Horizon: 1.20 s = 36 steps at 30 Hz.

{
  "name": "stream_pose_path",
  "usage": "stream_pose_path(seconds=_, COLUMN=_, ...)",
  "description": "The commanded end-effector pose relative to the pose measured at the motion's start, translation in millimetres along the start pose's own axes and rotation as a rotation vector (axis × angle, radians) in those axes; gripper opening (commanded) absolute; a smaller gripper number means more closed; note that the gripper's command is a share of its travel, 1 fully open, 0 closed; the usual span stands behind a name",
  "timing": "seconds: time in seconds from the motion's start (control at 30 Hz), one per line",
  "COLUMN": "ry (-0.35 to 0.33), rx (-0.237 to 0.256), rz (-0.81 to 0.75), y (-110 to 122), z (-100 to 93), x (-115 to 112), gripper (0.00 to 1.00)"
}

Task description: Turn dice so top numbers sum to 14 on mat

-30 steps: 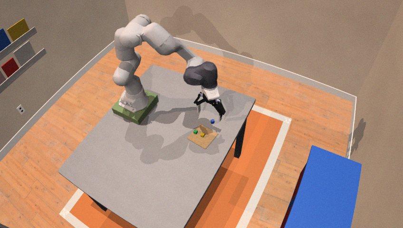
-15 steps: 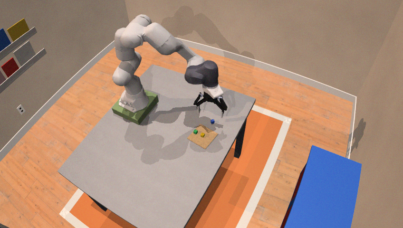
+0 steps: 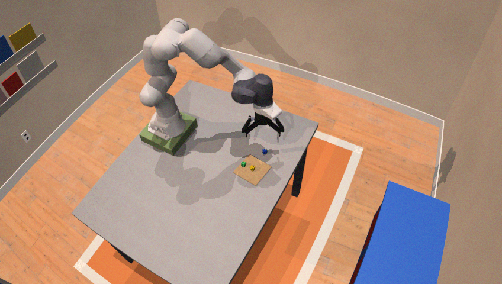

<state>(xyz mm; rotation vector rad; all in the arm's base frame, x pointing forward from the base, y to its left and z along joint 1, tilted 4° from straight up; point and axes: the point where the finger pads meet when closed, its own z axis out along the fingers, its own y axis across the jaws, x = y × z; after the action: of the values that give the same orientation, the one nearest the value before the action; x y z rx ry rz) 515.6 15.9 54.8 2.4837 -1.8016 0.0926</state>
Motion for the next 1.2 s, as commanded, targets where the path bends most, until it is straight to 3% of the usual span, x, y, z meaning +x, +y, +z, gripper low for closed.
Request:
stream_pose_path(seconds=0.0, ry=-0.014, rx=0.004, rz=-0.173, y=-2.9, z=0.2, x=-2.8, gripper=1.00)
stream_pose_path(seconds=0.47, ry=-0.015, rx=0.006, rz=-0.345, y=-6.5, z=1.0, x=-11.9, gripper=1.00)
stream_pose_path(seconds=0.5, ry=-0.015, rx=0.006, rz=-0.345, y=-6.5, z=1.0, x=-11.9, gripper=0.21)
stream_pose_path(seconds=1.17, ry=-0.015, rx=0.006, rz=-0.345, y=-6.5, z=1.0, x=-11.9, gripper=0.21)
